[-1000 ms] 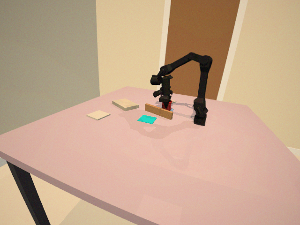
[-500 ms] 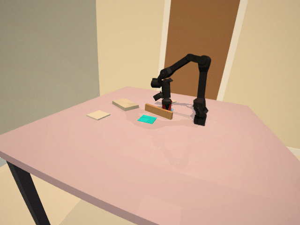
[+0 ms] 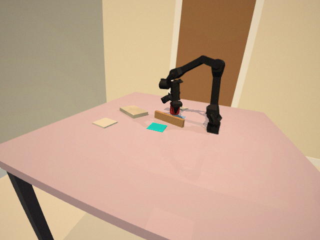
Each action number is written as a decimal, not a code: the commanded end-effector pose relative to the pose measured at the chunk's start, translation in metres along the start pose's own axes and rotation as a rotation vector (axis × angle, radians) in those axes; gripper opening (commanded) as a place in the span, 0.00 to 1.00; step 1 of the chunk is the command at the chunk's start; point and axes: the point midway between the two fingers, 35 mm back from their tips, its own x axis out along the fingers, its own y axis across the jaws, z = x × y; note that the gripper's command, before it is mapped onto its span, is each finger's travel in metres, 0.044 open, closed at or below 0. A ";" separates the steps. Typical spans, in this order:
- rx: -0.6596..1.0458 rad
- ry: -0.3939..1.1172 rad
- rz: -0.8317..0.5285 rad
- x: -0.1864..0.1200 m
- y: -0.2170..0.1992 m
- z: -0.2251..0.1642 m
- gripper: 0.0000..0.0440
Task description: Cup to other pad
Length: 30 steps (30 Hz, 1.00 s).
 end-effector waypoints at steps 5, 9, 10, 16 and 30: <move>-0.039 -0.046 -0.018 -0.023 0.002 0.014 0.00; -0.057 -0.067 -0.028 -0.033 0.005 0.022 0.00; -0.062 -0.073 -0.030 -0.035 0.006 0.024 0.00; -0.092 -0.105 -0.044 -0.048 0.013 0.038 0.00; -0.166 -0.178 -0.075 -0.066 0.043 0.073 0.00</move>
